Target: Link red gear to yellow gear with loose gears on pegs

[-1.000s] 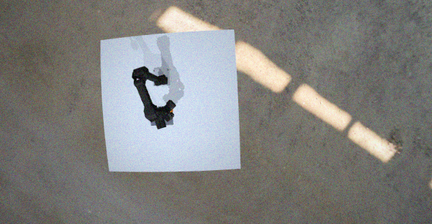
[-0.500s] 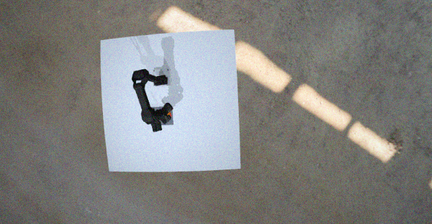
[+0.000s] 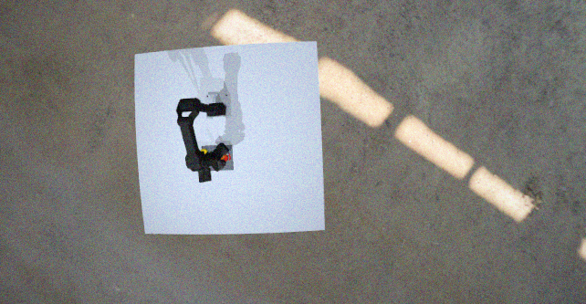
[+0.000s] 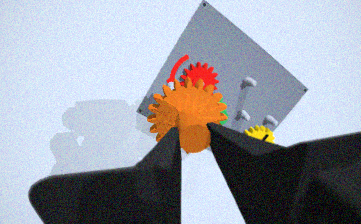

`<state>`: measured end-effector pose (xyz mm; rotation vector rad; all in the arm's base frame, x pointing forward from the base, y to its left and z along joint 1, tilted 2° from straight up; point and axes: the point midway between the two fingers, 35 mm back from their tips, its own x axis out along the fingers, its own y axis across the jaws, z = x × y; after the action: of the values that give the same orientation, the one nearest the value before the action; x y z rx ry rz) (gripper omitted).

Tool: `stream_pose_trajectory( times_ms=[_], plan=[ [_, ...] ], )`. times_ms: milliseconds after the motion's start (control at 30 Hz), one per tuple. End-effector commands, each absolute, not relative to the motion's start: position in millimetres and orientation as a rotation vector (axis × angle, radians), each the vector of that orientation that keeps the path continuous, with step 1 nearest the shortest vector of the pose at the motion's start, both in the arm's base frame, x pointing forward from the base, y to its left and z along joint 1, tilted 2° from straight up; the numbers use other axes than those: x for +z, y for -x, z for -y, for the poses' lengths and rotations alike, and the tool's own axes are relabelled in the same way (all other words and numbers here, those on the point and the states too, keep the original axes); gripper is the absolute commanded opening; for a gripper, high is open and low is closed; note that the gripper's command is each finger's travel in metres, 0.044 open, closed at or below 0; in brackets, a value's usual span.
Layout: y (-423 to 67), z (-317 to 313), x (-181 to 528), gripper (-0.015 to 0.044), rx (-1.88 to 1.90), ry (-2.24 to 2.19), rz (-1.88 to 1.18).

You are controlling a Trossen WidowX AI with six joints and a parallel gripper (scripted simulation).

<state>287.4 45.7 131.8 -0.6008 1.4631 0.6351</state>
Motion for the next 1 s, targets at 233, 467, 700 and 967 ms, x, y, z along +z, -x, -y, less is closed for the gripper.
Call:
stream_pose_trajectory(
  times_ms=[233, 467, 700, 967],
  plan=[
    [-299.5, -24.0, 120.3, 0.0000, 0.645, 0.607, -1.462],
    [-306.2, -8.4, 113.2, 0.0000, 0.647, 0.611, -1.460],
    [-312.0, 7.9, 105.9, 0.0000, 0.650, 0.616, -1.458],
    [-317.3, 27.1, 97.5, 0.0000, 0.653, 0.620, -1.456]
  ],
)
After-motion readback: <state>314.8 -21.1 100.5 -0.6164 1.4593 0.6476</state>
